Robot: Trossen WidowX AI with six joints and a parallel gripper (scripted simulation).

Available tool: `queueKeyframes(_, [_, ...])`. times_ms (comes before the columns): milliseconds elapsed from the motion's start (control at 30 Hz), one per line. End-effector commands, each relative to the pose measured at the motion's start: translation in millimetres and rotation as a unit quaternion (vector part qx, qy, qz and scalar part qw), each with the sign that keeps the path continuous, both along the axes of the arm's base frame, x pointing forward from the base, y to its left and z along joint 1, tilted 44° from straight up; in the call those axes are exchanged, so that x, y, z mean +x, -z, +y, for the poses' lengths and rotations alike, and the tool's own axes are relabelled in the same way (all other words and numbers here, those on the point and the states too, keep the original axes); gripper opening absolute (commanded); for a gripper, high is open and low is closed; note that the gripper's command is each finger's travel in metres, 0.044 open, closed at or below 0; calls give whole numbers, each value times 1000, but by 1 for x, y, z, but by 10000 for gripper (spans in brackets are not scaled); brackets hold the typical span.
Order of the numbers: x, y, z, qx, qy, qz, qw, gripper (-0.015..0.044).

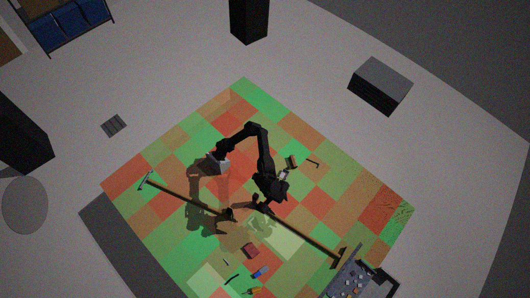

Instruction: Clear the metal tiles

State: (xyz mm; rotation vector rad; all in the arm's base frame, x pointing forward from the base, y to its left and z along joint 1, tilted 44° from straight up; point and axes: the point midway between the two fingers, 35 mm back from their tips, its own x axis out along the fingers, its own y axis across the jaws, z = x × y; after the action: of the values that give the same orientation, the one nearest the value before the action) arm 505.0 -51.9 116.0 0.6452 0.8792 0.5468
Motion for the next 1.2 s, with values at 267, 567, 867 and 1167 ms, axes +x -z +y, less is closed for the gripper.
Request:
queueKeyframes(267, [-23, -22, -36, 18, 47, -32, 998, 440])
queueKeyframes(567, [-43, -38, -59, 27, 79, -58, 995, 440])
queueKeyframes(867, [-65, -51, -80, 34, 109, -83, 990, 440])
queueKeyframes(1167, [-89, -64, -97, 39, 137, -109, 984, 440])
